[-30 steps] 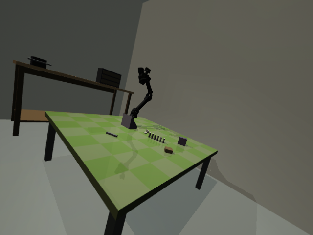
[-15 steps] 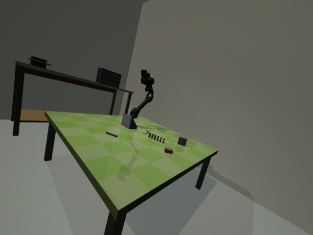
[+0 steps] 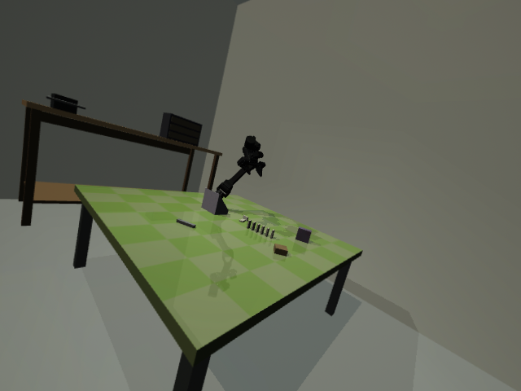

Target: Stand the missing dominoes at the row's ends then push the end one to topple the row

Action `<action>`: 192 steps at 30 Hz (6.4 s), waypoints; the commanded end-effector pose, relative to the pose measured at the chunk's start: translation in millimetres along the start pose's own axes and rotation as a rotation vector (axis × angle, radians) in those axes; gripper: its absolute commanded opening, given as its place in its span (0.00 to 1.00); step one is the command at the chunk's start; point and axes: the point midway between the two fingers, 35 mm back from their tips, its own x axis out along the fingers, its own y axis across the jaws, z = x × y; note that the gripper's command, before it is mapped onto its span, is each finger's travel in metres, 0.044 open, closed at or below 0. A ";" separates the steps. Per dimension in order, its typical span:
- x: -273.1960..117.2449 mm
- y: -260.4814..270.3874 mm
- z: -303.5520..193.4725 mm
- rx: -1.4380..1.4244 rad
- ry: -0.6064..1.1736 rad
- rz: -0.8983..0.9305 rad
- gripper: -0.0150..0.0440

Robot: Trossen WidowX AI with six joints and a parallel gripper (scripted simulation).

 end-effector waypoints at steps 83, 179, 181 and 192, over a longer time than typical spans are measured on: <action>161.7 41.8 -219.2 1.046 0.692 -0.421 0.44; 125.0 -176.2 -151.1 0.622 -0.151 -1.257 0.44; 124.3 -173.9 -150.7 0.608 -0.197 -1.261 0.44; 116.9 -157.9 -149.8 0.545 -0.455 -1.253 0.44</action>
